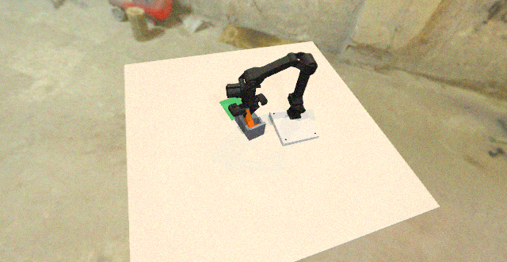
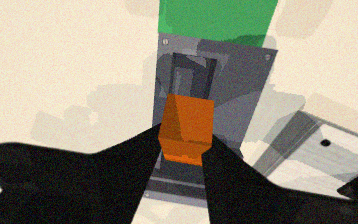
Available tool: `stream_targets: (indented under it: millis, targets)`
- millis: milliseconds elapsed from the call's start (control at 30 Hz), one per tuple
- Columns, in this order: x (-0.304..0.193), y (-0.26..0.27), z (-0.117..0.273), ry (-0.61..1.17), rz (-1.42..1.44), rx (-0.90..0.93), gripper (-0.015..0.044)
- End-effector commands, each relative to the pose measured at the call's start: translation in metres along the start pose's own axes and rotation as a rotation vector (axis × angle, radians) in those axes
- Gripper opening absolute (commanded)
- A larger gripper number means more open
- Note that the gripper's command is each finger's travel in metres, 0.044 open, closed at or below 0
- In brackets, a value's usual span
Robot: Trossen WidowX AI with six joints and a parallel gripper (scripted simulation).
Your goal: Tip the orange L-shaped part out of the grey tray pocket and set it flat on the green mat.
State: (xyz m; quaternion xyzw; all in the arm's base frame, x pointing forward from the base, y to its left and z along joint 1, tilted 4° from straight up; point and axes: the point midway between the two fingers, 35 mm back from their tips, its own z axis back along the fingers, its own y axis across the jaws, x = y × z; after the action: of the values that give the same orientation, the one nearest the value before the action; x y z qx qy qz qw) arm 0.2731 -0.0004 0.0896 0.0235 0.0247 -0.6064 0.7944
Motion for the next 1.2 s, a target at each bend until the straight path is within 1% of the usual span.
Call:
stream_targets:
  millis: [0,1167]
  targets:
    - [0.0,0.001,0.009,-0.003,0.003,0.006,0.0]
    - [0.0,0.001,0.063,-0.004,0.002,0.006,0.0]
